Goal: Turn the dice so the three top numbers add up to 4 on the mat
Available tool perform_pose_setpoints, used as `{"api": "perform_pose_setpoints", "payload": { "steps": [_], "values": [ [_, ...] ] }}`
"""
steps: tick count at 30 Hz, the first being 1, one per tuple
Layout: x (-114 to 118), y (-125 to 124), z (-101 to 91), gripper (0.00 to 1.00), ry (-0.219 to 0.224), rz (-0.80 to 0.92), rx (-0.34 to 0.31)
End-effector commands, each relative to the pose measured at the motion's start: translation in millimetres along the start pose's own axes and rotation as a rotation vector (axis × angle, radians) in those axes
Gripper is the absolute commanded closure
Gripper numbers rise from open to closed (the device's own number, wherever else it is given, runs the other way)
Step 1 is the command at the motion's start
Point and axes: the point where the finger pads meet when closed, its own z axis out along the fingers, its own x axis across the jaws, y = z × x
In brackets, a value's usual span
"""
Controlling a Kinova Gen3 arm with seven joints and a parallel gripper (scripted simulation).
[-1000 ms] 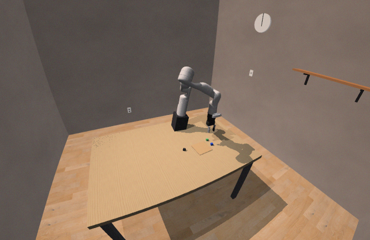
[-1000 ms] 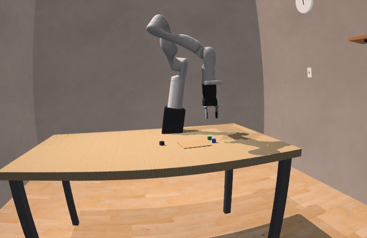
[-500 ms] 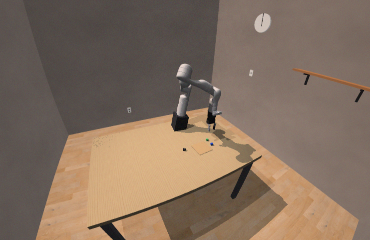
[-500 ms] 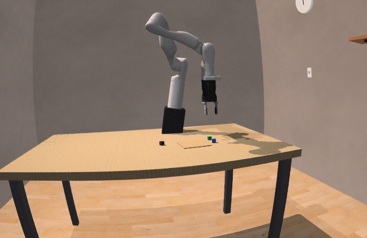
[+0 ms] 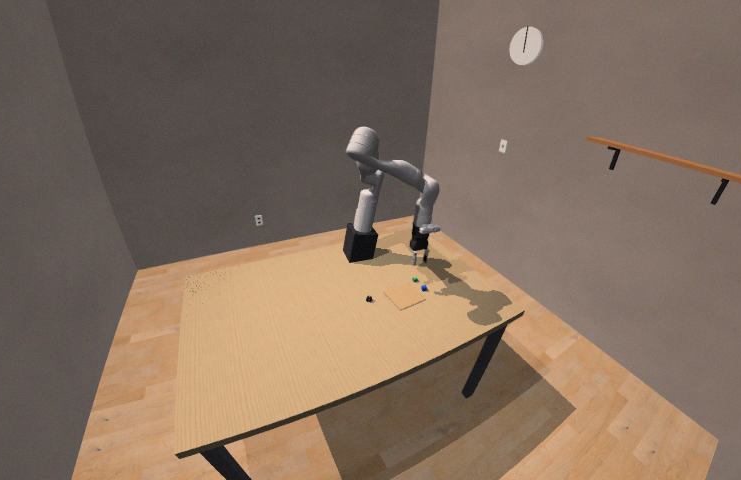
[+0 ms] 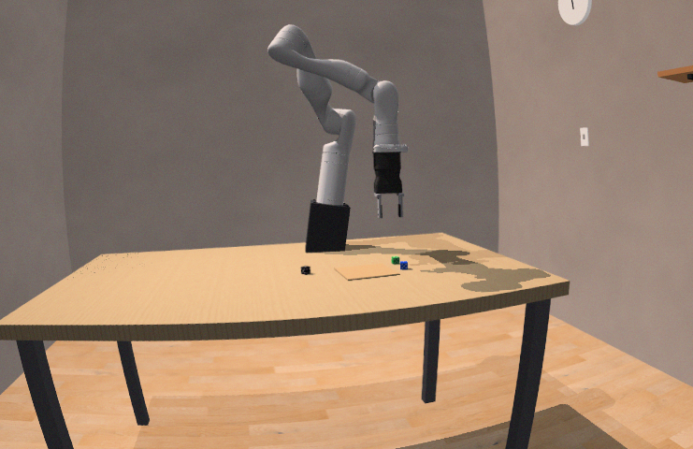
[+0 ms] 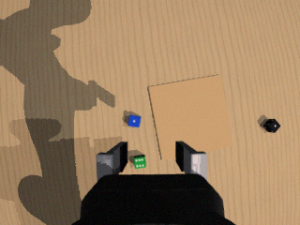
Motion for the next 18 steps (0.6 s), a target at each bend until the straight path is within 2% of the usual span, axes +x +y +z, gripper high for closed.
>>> {"api": "perform_pose_setpoints", "payload": {
  "steps": [1, 3, 4, 5, 7, 10, 11, 15, 18],
  "values": [
    [42, -15, 0.0, 0.0, 0.001, 0.137, 0.004],
    [75, -23, 1.4, 0.0, 0.002, 0.253, 0.004],
    [75, -23, 1.4, 0.0, 0.002, 0.253, 0.004],
    [94, -26, 2.1, 0.0, 0.002, 0.315, 0.004],
    [94, -26, 2.1, 0.0, 0.002, 0.315, 0.004],
    [149, -28, 4.3, 0.0, 0.001, 0.499, 0.004],
    [149, -28, 4.3, 0.0, 0.001, 0.499, 0.004],
    [207, -23, 6.8, 0.0, -0.003, 0.695, 0.004],
    [231, -18, 7.9, 0.0, -0.005, 0.773, 0.004]
  ]
}}
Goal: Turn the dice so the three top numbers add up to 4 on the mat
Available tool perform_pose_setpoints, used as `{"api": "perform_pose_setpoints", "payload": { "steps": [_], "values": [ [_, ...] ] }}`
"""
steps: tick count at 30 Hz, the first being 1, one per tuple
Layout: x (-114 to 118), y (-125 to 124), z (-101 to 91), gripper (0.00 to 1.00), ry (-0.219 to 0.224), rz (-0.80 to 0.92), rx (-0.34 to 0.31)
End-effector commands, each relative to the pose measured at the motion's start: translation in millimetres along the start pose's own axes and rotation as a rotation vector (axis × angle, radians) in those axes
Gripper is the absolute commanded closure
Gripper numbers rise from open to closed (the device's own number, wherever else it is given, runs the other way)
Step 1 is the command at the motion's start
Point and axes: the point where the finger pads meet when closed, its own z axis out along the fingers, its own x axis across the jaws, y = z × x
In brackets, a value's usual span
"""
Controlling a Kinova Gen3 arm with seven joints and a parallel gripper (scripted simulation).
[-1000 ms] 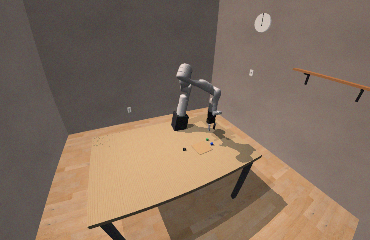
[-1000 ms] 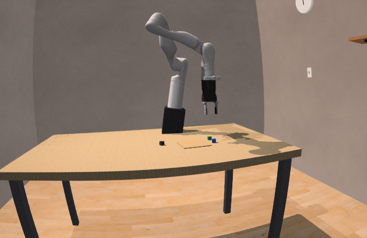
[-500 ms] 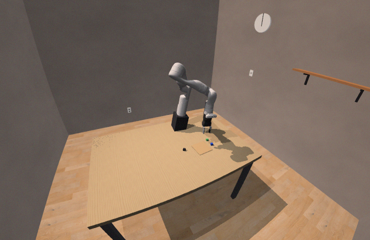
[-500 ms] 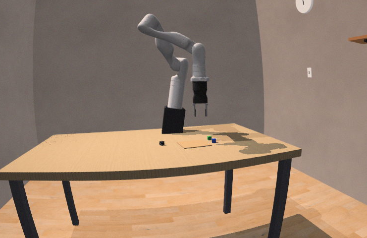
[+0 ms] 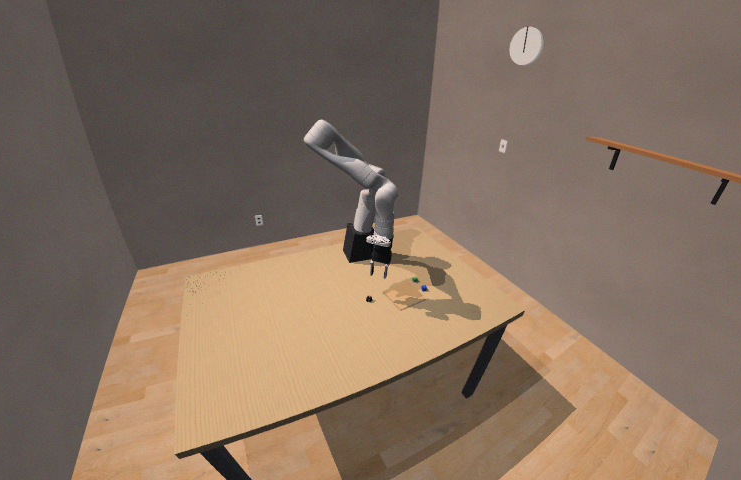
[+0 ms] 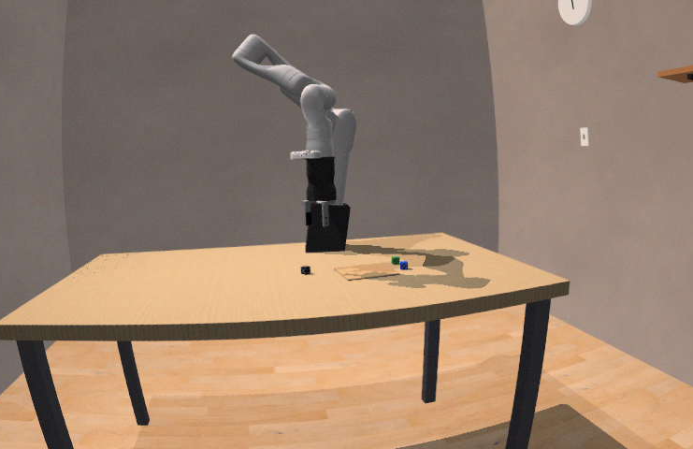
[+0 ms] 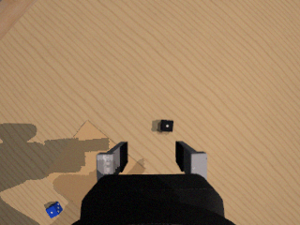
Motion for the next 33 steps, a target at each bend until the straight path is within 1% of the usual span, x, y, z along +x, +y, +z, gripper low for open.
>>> {"api": "perform_pose_setpoints", "payload": {
  "steps": [1, 4, 25, 27, 30, 31, 33],
  "values": [
    [27, -19, -2.9, 0.0, -0.012, 0.093, 0.006],
    [29, -21, -2.7, 0.0, -0.012, 0.104, 0.006],
    [29, -21, -2.1, 0.0, -0.012, 0.104, 0.006],
    [29, -22, 8.2, 0.0, -0.012, 0.105, 0.007],
    [29, -23, 38.7, 0.0, -0.012, 0.105, 0.007],
    [28, -22, 45.8, 0.0, -0.012, 0.105, 0.007],
    [28, -22, 49.8, 0.0, -0.012, 0.104, 0.006]
  ]
}}
